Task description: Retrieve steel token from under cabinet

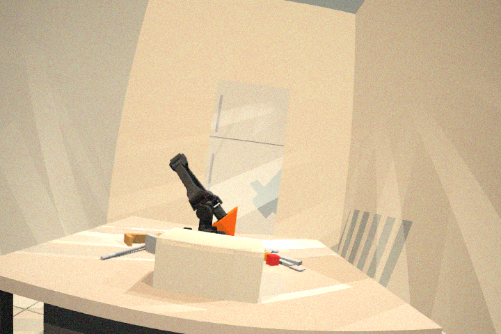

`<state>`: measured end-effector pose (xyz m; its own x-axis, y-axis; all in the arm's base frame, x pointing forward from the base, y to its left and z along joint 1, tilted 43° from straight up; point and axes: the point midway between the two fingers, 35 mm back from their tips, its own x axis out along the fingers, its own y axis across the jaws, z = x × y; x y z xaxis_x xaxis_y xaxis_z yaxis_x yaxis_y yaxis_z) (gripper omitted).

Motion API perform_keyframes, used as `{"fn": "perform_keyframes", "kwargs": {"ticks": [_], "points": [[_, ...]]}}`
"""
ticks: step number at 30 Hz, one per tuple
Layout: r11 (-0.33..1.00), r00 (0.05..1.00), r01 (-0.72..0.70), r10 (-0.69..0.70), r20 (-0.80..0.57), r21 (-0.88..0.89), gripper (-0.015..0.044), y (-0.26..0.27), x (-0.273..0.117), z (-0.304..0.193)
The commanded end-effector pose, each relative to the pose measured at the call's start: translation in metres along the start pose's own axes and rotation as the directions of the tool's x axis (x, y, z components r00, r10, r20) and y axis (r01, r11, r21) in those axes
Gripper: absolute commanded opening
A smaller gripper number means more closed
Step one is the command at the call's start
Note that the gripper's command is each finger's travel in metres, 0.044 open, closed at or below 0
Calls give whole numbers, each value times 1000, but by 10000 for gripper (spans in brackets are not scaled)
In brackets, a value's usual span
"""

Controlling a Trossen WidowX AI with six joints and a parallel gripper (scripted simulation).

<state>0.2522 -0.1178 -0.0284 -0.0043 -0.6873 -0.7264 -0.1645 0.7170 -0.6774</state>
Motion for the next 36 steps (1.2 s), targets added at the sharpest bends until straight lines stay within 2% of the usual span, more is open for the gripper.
{"fn": "perform_keyframes", "kwargs": {"ticks": [1,22,36], "points": [[1000,1000,0,0,-5,-6,0,0,1,-7],[1000,1000,0,0,-3,-4,0,-1,0,-26],[997,1000,0,0,-2,83,0,-1,-1,-24]]}}
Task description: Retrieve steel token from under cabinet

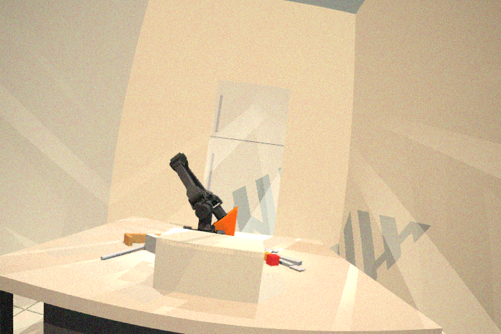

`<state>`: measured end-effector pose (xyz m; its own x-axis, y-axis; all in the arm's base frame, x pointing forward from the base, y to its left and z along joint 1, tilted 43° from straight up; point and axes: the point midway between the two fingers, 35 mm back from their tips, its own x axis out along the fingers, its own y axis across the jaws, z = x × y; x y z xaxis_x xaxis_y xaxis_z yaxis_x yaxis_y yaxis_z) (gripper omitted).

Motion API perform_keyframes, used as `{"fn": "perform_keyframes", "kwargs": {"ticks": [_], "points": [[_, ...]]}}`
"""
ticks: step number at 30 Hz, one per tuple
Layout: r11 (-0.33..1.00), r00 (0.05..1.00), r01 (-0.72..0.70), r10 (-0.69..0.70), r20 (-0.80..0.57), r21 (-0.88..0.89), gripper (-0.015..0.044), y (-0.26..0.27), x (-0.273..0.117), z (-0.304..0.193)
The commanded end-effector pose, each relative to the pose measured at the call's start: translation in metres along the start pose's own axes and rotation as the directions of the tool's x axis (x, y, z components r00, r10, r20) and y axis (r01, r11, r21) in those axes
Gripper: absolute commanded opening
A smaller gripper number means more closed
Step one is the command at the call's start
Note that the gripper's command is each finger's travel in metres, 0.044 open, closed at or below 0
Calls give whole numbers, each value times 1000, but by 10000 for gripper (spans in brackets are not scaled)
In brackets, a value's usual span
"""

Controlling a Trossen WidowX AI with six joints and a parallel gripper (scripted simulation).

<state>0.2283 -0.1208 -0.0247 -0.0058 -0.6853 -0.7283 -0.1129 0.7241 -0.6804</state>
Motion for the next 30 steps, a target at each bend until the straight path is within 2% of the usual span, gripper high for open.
{"fn": "perform_keyframes", "kwargs": {"ticks": [1,30], "points": [[999,1000,3,-3,-1,38,0,-1,0,0],[966,1000,4,-3,-3,259,0,-1,-2,0]]}}
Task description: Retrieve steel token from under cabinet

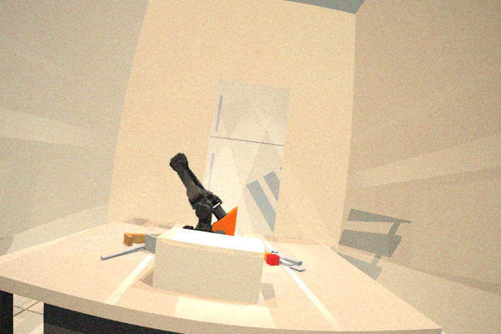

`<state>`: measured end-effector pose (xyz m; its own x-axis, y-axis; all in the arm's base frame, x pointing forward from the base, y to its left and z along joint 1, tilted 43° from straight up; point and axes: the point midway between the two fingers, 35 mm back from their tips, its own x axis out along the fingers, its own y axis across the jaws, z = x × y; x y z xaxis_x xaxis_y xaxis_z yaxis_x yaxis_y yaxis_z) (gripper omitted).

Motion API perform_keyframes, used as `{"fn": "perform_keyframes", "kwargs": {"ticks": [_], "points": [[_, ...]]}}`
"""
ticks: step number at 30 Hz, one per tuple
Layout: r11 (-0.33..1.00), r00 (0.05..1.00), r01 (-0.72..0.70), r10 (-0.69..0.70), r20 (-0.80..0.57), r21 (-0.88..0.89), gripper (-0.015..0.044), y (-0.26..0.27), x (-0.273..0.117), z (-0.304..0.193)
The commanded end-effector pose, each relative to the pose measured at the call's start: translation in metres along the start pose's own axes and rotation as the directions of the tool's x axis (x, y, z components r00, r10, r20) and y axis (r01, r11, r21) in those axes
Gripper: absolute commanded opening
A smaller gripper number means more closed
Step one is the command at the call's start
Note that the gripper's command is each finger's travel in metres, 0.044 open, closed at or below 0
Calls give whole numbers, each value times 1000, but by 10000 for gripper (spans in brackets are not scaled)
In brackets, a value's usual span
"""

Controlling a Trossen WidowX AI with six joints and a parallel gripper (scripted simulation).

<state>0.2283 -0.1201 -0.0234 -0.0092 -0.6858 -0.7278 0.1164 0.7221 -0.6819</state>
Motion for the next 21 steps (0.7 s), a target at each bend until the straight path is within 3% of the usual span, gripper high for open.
{"fn": "perform_keyframes", "kwargs": {"ticks": [1,21], "points": [[999,1000,3,-3,1,40,0,-1,0,1],[981,1000,3,-3,1,195,0,-1,-1,1]]}}
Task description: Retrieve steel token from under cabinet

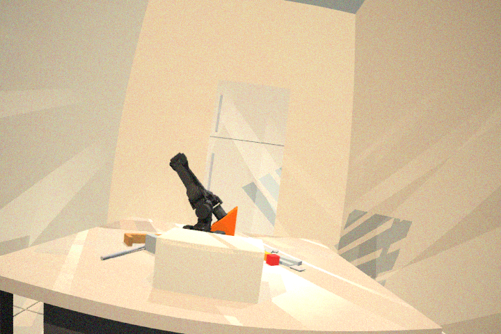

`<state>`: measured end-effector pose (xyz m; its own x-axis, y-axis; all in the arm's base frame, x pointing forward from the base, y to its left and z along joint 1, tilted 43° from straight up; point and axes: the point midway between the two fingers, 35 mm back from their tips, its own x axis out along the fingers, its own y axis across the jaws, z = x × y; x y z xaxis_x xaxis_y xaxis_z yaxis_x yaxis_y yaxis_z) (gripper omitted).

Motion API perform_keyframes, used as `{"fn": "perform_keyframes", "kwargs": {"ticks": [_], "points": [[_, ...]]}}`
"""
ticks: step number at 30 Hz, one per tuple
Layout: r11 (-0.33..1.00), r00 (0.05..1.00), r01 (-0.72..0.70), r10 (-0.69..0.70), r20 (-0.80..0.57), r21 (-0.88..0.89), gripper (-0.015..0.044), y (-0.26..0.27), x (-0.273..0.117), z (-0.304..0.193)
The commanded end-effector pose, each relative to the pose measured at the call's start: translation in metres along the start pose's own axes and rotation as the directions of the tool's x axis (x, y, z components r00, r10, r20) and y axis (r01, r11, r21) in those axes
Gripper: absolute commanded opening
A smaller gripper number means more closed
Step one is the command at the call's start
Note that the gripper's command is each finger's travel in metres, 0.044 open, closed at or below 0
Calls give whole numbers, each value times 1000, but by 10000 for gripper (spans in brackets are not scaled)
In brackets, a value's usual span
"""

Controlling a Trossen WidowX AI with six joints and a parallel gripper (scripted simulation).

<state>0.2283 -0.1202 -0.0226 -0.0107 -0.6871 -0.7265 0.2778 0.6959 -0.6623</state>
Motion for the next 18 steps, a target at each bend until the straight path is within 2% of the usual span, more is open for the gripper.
{"fn": "perform_keyframes", "kwargs": {"ticks": [1,18], "points": [[999,1000,0,0,2,40,0,0,0,1],[985,1000,0,-1,2,171,0,0,-1,1]]}}
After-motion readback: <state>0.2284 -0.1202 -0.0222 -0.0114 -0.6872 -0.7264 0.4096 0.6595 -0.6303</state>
